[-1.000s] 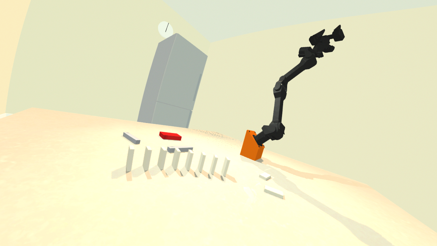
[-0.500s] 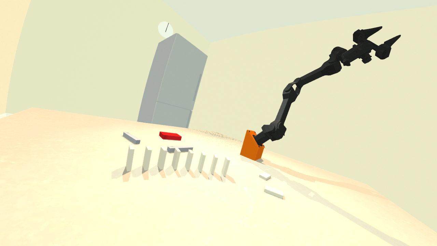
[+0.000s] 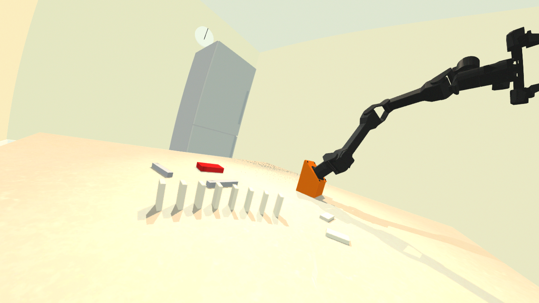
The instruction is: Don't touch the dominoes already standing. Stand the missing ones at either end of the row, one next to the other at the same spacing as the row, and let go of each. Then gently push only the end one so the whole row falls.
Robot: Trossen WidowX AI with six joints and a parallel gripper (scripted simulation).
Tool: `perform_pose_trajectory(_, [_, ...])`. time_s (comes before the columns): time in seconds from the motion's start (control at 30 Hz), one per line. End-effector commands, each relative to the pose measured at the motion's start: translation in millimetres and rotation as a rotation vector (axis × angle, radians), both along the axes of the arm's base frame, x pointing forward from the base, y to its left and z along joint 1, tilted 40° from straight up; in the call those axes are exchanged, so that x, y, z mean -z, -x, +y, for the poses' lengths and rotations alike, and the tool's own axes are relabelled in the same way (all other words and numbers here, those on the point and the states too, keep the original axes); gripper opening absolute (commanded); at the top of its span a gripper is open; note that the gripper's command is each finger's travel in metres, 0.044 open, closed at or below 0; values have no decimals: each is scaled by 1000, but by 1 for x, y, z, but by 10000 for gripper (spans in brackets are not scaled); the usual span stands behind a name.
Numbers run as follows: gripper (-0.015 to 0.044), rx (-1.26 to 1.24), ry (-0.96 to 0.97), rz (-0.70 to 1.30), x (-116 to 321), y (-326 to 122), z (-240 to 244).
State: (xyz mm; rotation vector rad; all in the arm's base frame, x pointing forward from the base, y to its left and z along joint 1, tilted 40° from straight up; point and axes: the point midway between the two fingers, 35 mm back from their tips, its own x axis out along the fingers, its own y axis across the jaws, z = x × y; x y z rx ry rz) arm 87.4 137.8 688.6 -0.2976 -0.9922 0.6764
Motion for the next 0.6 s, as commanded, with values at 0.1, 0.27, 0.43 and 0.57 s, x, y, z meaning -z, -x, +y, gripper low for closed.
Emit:
perform_pose_trajectory(0.1, [440,-129,136,371,68,-68,66])
perform_pose_trajectory(0.27, [440,-188,188,715,135,-120,96])
perform_pose_trajectory(0.43, [440,-213,183,1089,207,-165,110])
perform_pose_trajectory(0.57, [440,-212,132,1425,271,-194,112])
